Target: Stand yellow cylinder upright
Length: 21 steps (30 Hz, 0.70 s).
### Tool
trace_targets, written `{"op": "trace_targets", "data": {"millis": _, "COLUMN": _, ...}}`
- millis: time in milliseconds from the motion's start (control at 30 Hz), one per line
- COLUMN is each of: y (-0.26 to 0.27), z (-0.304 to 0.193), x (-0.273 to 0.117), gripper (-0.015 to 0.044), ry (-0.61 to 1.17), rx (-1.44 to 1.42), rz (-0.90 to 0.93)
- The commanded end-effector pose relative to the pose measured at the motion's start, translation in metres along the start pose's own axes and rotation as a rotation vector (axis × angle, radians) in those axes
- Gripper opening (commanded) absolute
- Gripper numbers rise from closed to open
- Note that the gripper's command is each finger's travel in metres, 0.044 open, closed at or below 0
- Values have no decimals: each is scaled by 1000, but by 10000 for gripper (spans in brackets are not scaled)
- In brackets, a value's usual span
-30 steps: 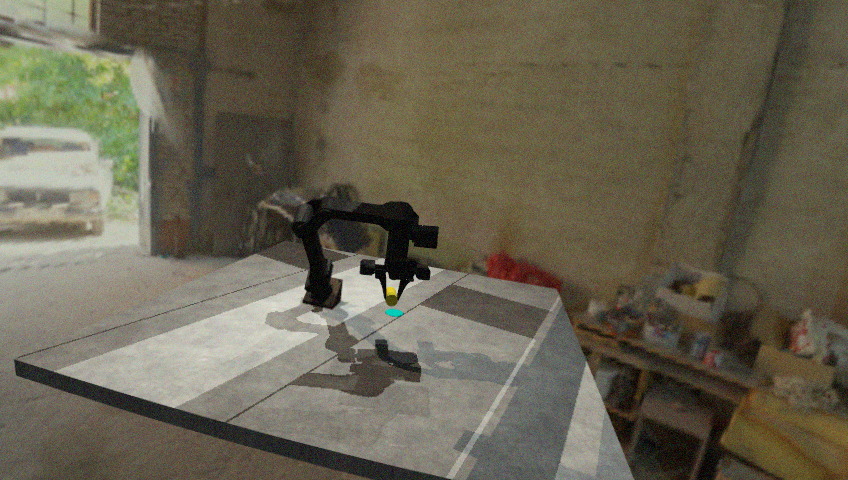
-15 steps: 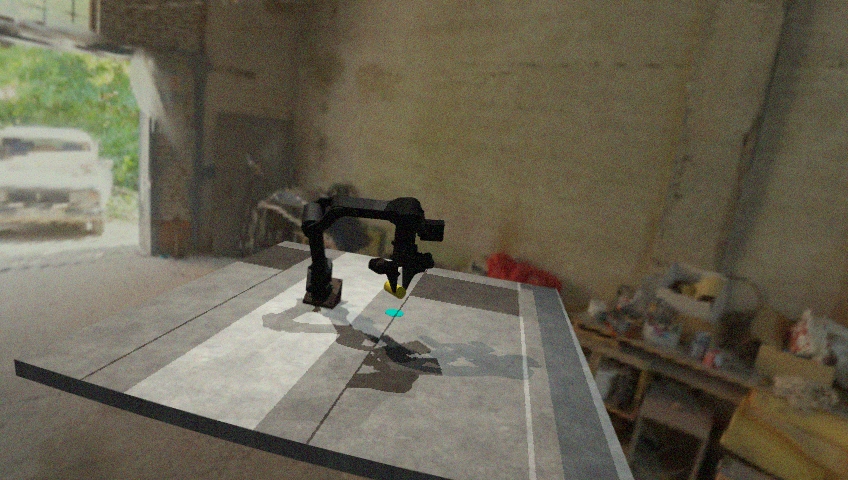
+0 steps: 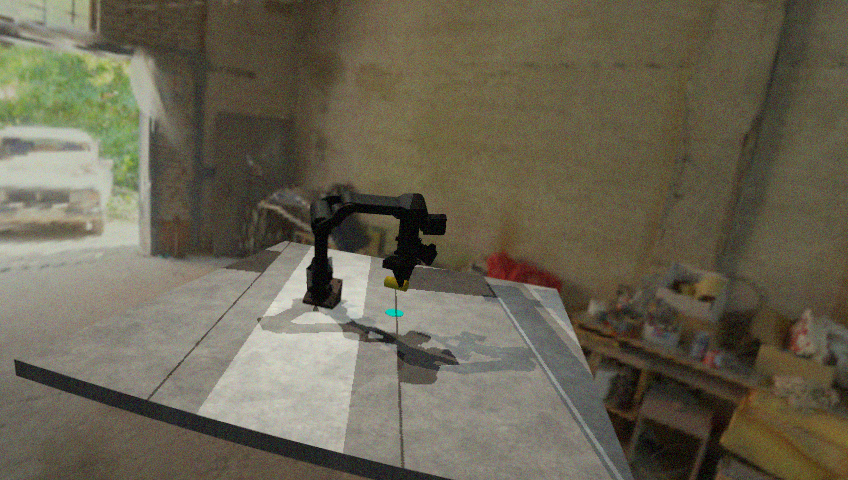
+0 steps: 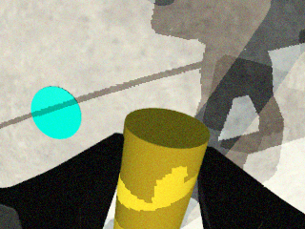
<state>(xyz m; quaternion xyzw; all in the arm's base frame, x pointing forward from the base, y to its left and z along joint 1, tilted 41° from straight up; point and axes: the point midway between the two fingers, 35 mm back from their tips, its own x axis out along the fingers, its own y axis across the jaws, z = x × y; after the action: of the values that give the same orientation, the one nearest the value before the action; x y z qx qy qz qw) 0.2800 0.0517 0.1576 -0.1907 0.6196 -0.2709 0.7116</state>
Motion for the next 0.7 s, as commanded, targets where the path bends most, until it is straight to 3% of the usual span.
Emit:
{"op": "trace_targets", "data": {"millis": 0, "y": 14, "z": -5, "x": 1, "gripper": 105, "ry": 10, "rx": -139, "rz": -1}}
{"op": "trace_targets", "data": {"millis": 667, "y": 70, "z": -33, "x": -2, "gripper": 105, "ry": 17, "rx": -849, "rz": -4}}
